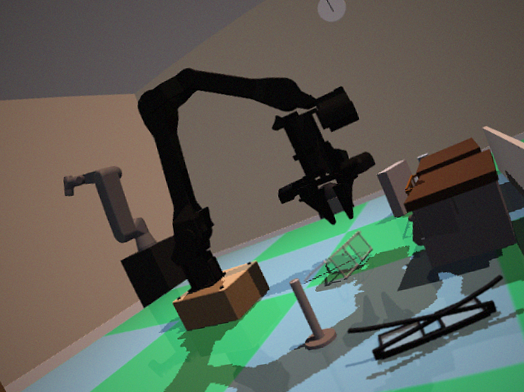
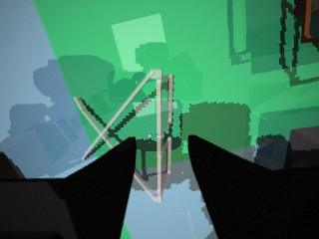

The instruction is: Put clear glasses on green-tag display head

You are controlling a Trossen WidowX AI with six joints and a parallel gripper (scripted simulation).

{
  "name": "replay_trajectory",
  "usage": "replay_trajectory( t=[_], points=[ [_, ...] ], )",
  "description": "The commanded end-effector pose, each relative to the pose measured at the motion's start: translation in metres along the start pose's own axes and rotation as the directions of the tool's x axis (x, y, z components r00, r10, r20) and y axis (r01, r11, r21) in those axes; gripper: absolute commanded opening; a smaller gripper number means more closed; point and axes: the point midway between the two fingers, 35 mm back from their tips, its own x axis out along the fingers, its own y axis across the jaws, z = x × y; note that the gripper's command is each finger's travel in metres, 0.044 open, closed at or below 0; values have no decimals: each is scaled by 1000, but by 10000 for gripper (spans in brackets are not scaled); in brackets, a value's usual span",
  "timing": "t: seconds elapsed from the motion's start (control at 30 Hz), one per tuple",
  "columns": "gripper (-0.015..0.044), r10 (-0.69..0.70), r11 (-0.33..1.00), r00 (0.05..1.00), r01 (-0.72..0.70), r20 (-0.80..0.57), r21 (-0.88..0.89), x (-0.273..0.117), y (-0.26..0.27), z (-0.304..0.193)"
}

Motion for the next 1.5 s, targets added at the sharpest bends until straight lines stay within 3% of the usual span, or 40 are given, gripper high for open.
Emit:
replay_trajectory(
  t=[0.0,1.47],
  points=[
    [120,-2,1000,1000,2,-4,7,1,3,1],
    [120,-3,1000,1000,3,-4,7,57,-2,0]
  ],
)
